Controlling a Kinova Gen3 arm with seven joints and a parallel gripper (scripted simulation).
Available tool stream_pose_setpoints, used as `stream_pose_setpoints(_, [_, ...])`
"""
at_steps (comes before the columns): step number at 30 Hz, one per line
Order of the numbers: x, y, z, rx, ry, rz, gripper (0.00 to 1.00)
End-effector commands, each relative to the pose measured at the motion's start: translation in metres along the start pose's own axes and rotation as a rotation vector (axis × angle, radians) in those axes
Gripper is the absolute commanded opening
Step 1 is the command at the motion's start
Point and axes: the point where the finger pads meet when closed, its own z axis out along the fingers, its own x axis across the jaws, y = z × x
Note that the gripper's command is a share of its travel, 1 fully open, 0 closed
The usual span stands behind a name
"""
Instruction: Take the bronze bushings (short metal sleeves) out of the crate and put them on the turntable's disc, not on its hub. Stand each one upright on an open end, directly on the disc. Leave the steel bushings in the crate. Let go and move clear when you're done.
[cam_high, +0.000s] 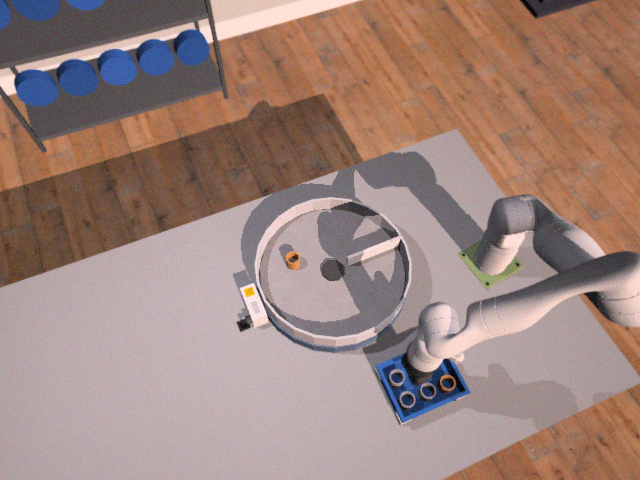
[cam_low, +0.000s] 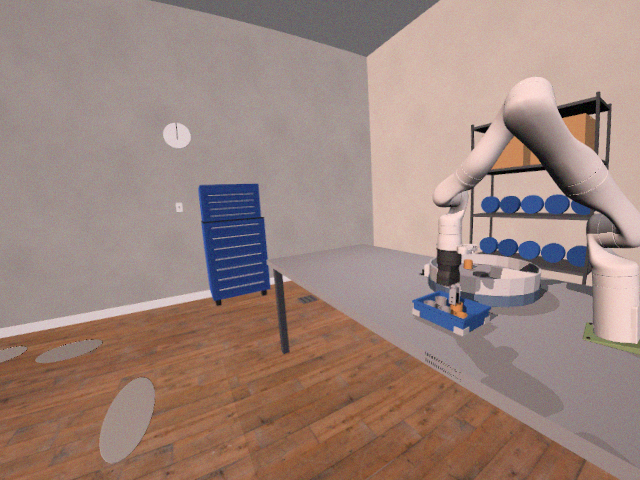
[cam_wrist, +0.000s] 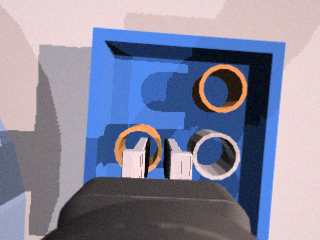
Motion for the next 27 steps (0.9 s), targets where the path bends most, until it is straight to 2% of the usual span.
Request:
stream_pose_setpoints(1, [0.000,0.000,0.001,-0.003,0.001,-0.002,0.36])
stream_pose_setpoints(10, [-0.001,0.000,0.004,-0.002,0.001,-0.001,0.36])
stream_pose_setpoints(21, [0.000,0.000,0.022,-0.002,0.001,0.000,0.36])
stream_pose_setpoints(27, [0.000,0.000,0.025,-0.003,0.001,-0.001,0.36])
